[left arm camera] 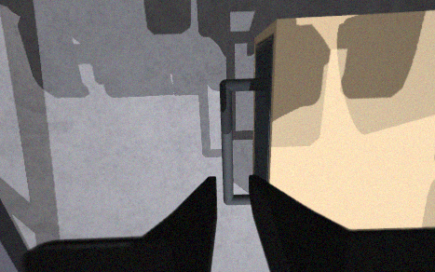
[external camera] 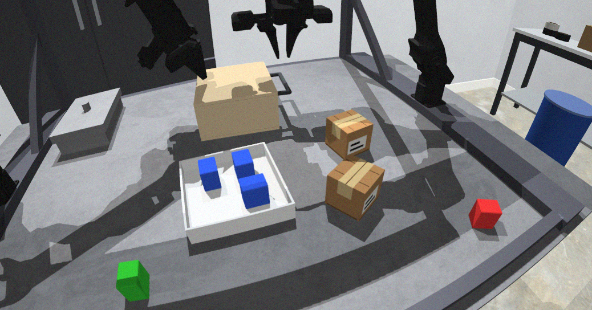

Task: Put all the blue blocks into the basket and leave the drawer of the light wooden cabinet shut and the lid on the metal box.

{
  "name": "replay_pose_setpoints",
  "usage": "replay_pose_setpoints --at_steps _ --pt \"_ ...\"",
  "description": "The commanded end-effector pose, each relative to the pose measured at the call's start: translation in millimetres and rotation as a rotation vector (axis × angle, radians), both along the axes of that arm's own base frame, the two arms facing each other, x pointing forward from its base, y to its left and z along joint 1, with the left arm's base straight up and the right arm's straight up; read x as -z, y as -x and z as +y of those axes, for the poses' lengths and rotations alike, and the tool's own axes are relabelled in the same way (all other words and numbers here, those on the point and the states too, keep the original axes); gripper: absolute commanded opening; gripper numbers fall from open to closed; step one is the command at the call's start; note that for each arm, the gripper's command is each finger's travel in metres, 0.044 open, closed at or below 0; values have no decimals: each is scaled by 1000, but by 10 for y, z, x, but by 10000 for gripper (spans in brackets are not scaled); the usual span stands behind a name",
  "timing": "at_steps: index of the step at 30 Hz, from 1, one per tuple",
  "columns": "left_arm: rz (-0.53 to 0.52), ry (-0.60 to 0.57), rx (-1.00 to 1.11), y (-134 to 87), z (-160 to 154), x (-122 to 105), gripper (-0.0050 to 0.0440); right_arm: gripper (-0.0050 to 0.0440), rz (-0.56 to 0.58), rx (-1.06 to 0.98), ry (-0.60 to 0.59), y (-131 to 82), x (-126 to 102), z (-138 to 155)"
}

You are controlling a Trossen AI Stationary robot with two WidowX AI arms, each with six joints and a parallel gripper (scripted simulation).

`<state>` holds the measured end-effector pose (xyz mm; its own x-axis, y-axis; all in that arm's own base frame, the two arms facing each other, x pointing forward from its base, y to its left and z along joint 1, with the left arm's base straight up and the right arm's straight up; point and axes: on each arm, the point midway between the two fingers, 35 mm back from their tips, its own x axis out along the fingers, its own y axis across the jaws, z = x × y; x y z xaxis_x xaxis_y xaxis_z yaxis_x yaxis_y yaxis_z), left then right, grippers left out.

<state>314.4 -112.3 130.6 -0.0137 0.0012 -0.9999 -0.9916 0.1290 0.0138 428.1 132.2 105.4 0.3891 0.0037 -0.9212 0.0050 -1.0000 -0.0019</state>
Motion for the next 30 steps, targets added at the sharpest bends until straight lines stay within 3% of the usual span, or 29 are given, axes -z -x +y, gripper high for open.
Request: replay_pose_setpoints --at_steps 1,16,20,30 --pt "-30 7 -4 -40 -3 -90 87 -50 -73 1 -22 -61 -352 -4" --pt "-30 7 -4 -40 -3 -90 87 -50 -76 1 -23 -45 -615 -9" --pt "-30 7 -4 -40 -3 -90 87 -50 -55 1 -16 -56 -551 -6" --pt "-30 7 -4 -40 -3 -90 87 -50 -64 1 -19 -44 -708 -10"
